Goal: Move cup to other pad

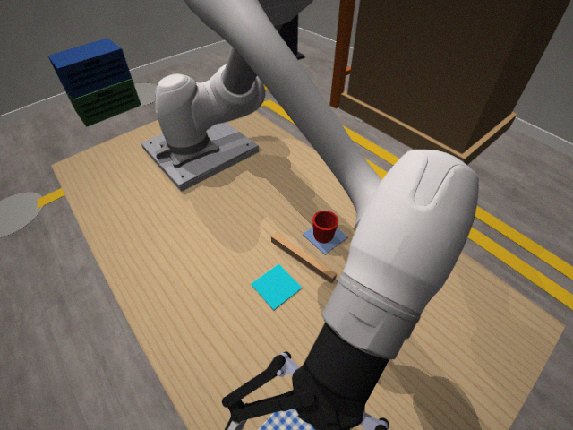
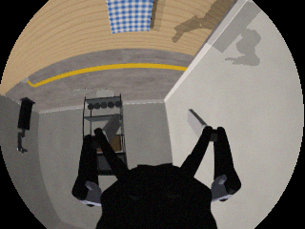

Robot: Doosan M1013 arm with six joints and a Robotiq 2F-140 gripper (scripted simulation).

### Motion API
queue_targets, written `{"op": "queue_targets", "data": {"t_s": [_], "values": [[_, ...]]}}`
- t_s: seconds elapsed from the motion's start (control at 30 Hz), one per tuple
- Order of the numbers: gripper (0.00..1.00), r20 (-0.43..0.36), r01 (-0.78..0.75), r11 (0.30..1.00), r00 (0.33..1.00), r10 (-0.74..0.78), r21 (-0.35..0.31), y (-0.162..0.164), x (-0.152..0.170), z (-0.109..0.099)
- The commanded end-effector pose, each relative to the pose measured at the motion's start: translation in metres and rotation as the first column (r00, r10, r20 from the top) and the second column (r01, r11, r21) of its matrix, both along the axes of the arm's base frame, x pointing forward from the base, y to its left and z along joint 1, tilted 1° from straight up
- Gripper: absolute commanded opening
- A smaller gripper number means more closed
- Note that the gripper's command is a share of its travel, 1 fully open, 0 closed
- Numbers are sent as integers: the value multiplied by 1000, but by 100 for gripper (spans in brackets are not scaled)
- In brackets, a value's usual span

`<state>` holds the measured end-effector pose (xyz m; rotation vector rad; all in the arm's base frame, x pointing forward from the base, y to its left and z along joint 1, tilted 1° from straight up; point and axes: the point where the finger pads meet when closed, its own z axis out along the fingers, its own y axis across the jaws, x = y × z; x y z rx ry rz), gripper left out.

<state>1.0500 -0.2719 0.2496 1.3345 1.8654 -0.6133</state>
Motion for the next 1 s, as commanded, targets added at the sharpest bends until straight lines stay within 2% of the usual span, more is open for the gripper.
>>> {"op": "queue_targets", "data": {"t_s": [0.0,0.53,0.57,0.7,0.8,0.97], "values": [[100,0,0,1000,1000,0,0,0,0,0],[100,0,0,1000,1000,0,0,0,0,0],[0,0,0,1000,1000,0,0,0,0,0],[0,13,12,1000,1000,-12,12,3,-2,-1],[0,48,44,998,998,-46,47,12,-7,-6],[0,158,155,972,970,-184,178,44,-26,-21]]}}
